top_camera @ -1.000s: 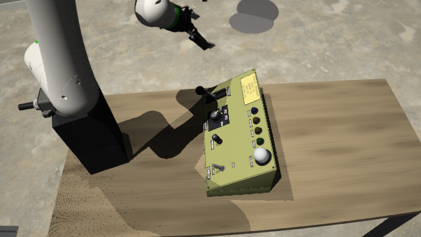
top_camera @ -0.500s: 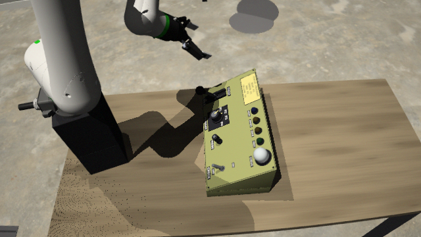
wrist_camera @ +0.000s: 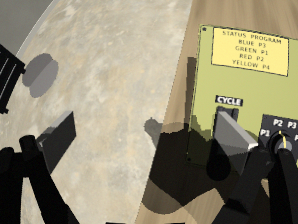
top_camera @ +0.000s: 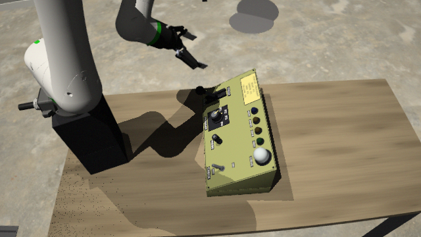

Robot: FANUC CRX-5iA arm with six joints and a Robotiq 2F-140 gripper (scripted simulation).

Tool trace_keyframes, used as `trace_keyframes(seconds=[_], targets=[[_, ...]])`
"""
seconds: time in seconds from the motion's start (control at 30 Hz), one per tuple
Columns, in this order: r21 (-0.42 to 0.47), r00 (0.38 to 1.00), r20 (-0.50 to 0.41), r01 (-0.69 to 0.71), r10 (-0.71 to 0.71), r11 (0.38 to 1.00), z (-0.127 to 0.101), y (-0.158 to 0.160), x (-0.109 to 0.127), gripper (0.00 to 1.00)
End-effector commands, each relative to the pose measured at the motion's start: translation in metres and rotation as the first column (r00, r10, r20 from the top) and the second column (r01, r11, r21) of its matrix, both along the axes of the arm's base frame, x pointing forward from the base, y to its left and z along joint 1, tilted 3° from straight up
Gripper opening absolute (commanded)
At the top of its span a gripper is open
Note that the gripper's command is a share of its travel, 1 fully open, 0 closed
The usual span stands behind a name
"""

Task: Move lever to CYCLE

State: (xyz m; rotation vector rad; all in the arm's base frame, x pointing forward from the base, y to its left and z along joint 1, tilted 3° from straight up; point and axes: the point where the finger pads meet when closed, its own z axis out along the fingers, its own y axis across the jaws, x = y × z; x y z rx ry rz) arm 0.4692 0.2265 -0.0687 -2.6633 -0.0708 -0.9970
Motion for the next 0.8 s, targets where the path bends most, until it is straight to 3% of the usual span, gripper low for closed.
trace_keyframes(seconds=[0.0,0.13,0.23,0.53,0.77], targets=[[-0.006,1.000,-0.005,0.002,-0.002,1.000,0.000,0.000,0.000,1.00],[-0.087,0.998,0.004,0.062,-0.062,0.994,-0.017,-0.033,-0.020,1.00],[-0.087,0.998,0.004,0.062,-0.062,0.994,-0.017,-0.033,-0.020,1.00],[-0.289,0.985,0.018,0.172,-0.174,0.942,-0.043,-0.115,-0.074,1.00],[-0.328,0.981,0.019,0.188,-0.192,0.926,-0.045,-0.130,-0.085,1.00]])
